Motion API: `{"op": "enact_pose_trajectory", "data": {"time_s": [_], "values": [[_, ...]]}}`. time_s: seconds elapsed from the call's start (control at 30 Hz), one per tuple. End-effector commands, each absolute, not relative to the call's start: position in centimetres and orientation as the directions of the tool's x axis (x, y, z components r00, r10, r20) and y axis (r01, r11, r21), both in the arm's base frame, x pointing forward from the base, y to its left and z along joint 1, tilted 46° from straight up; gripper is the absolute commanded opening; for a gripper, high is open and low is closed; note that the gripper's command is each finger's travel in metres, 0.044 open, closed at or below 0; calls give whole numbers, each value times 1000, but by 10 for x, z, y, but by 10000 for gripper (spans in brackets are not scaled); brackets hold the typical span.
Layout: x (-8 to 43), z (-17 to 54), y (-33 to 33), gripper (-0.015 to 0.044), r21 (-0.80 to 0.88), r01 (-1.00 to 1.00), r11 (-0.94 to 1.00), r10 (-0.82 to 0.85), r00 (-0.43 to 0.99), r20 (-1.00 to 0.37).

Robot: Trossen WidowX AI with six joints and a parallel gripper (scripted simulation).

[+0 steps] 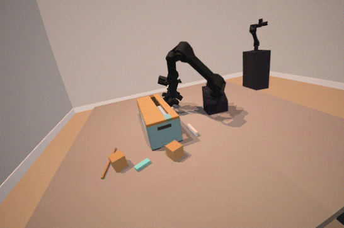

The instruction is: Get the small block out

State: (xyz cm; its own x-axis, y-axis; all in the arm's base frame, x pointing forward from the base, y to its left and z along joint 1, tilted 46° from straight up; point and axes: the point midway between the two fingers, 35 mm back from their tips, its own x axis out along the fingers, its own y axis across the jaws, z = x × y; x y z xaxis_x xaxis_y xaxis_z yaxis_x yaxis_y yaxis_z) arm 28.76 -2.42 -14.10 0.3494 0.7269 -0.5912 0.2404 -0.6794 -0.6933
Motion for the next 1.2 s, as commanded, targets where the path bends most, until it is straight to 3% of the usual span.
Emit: {"op": "enact_pose_trajectory", "data": {"time_s": [0.0, 0.13, 0.23, 0.73, 1.17], "values": [[288, -141, -24, 128, -696, 240, -677, 729, 353, -587], [288, -141, -24, 81, -696, 240, -677, 729, 353, -587], [289, -136, -30, 2, -695, 239, -678, 727, 353, -589], [290, -95, -71, 0, -693, 227, -685, 721, 352, -597], [276, -51, -100, 0, -695, -38, -718, 630, 386, -673]]}}
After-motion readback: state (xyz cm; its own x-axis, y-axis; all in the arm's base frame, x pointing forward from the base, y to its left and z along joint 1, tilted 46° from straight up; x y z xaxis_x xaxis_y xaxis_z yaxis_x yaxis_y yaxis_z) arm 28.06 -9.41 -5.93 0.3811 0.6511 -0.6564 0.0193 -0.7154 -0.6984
